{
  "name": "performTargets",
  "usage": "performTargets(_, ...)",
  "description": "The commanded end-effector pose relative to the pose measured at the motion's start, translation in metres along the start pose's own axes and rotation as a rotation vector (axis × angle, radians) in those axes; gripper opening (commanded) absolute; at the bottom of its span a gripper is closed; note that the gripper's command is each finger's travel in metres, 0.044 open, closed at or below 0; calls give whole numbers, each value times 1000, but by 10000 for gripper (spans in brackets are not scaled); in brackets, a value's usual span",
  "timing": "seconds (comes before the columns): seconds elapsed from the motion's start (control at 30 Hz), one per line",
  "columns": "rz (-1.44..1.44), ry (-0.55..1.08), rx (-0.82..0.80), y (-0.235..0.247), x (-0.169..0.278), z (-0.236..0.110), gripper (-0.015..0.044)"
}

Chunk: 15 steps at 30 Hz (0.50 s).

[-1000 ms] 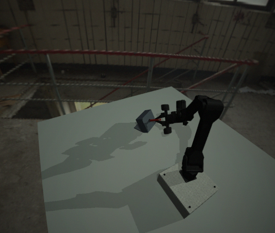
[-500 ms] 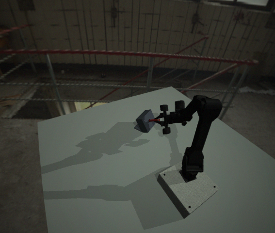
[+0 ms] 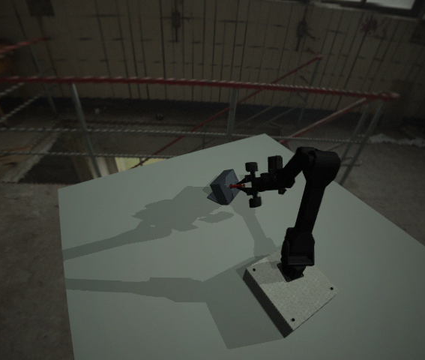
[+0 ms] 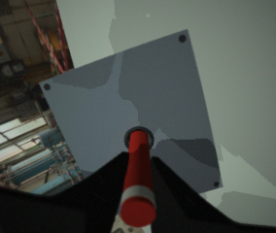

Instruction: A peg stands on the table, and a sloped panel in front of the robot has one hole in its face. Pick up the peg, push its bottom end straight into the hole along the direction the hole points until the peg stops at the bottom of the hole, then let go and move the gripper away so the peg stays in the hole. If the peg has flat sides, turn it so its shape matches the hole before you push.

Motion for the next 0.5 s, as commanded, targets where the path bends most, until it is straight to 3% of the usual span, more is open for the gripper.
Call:
performTargets(0.0,3,-1,2,0,0,4,0)
performTargets(0.47,3,-1,2,0,0,13,0)
Point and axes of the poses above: the point midway between the two fingers, 35 mm back from their tips, its own z axis out along the fingers, its own y axis across the jaws, x = y × z, the point moved 2 cm from there along -z, back along the fingers, and after that the axes turned 5 degrees about z, right-handed, at the moved point
